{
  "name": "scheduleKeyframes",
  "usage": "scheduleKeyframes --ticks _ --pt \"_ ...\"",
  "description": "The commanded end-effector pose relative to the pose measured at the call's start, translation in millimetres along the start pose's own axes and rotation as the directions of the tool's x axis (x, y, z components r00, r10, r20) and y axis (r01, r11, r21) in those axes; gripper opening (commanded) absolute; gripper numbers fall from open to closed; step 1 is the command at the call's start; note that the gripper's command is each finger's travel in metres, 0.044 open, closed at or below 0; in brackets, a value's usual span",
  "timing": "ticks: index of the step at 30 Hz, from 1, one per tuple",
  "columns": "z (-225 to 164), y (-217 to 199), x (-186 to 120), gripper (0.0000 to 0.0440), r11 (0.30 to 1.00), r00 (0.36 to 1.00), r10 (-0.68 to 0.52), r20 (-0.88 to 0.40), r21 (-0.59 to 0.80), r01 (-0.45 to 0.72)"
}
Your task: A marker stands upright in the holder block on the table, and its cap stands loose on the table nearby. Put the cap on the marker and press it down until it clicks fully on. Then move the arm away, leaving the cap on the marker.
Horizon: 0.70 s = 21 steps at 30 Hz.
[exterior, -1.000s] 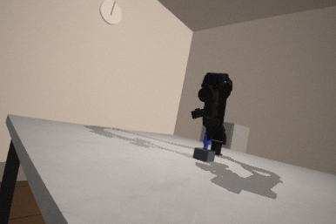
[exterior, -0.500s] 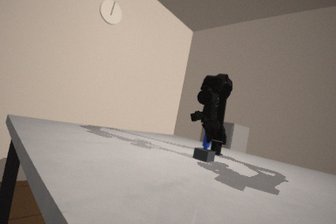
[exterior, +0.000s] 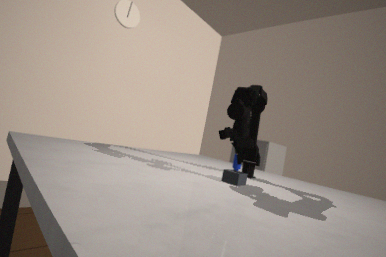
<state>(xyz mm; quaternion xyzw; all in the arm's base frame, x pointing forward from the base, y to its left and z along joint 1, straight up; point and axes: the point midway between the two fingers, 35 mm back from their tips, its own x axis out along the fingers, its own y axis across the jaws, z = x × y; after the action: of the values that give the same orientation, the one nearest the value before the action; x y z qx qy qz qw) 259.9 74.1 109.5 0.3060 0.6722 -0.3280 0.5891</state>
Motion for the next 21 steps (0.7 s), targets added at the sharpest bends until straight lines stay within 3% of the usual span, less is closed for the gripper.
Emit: scheduleKeyframes --ticks 1,21 --pt "3.3 -4.4 18.7 0.0051 0.998 0.998 -0.055 0.000 -0.014 0.055" --pt "5.4 -4.0 20.6 0.0076 0.998 0.999 -0.052 0.010 -0.032 0.053"
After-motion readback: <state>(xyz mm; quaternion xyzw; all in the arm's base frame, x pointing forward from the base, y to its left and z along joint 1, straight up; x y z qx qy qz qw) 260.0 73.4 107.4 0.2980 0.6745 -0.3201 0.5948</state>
